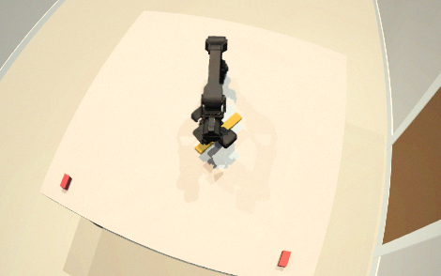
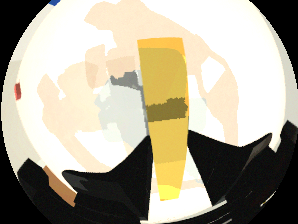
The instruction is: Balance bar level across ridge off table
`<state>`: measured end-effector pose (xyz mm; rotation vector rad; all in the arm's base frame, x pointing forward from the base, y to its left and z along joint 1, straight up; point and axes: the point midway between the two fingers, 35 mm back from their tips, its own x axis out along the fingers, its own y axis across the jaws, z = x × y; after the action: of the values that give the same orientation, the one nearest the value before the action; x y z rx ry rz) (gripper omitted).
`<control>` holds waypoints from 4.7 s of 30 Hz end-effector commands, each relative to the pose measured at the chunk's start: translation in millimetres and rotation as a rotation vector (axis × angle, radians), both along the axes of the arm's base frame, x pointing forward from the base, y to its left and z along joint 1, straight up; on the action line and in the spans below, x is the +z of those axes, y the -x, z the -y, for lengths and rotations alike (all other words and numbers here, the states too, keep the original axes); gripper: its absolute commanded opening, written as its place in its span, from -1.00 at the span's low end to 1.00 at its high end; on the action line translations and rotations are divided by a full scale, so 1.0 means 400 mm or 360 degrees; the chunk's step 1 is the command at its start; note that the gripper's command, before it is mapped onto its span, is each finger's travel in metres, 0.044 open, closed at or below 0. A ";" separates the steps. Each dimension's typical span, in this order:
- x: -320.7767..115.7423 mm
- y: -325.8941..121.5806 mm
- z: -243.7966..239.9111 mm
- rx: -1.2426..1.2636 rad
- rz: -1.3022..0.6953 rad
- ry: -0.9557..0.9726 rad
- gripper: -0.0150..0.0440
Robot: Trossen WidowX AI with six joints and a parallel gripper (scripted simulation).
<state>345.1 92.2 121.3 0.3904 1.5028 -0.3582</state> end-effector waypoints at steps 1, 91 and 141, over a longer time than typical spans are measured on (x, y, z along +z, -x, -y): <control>-0.003 0.001 0.001 -0.0001 -0.0002 0.0003 -0.49; -0.022 0.001 0.000 -0.0001 -0.0002 0.0003 -0.49; -0.033 0.001 0.001 -0.0001 -0.0002 0.0003 -0.49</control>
<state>345.3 92.2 111.7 0.3912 1.5005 -0.3570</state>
